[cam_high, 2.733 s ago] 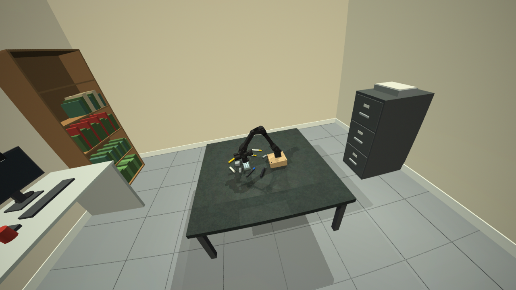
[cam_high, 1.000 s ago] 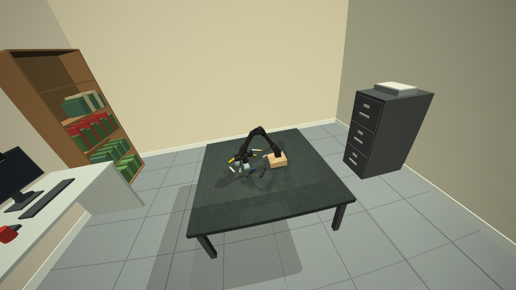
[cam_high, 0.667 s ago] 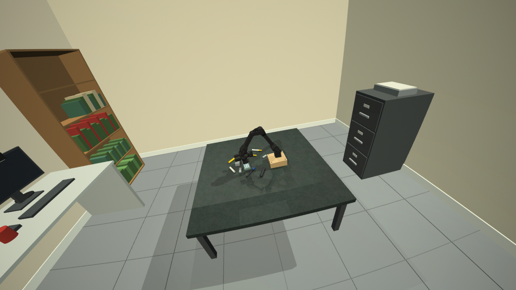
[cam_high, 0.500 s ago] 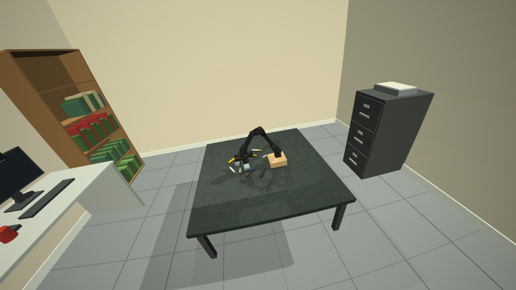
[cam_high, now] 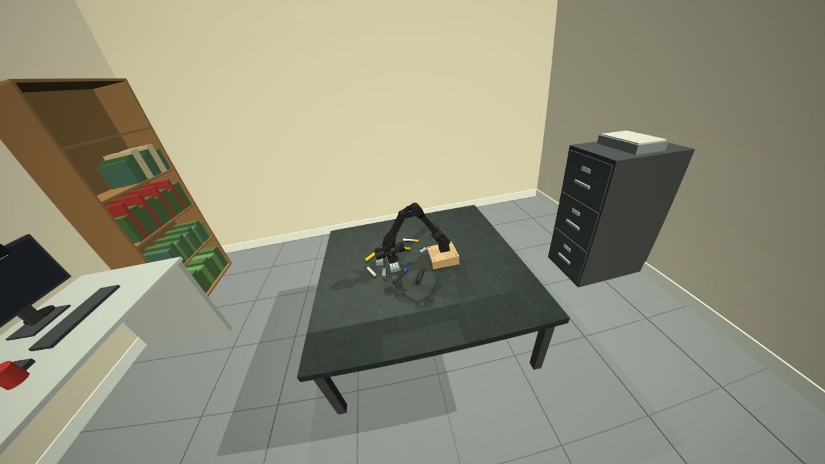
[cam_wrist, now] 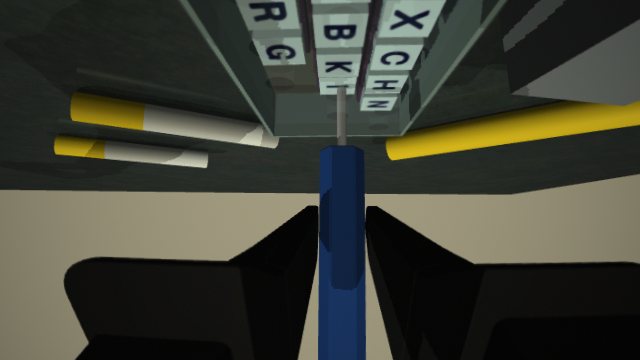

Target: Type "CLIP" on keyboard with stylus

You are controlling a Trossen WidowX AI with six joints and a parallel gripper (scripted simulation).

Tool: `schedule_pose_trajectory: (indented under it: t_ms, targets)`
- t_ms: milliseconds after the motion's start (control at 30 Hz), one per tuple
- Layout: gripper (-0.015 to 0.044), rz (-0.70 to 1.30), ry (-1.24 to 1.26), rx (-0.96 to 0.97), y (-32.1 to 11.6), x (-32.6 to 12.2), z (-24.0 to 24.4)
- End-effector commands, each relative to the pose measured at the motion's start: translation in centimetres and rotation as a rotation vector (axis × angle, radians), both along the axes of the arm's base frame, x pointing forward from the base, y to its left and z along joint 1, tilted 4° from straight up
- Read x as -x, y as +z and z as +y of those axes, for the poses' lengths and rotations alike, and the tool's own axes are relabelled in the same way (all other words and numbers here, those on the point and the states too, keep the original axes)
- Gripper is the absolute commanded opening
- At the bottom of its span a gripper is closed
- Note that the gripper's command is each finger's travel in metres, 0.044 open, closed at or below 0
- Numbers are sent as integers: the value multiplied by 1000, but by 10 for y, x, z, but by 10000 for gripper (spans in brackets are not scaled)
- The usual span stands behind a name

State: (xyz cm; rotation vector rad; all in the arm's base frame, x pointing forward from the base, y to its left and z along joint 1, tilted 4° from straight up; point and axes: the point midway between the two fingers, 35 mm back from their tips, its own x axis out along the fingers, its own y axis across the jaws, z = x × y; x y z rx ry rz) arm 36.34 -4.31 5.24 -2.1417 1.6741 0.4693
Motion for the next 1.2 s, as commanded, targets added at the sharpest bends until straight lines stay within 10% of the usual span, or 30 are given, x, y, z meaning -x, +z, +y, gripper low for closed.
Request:
schedule_pose_trajectory:
  t_ms: [0, 1167]
  targets:
    - [81, 7, 1, 7, -3, 1, -1]
    - [81, 7, 1, 7, 38, 4, 0]
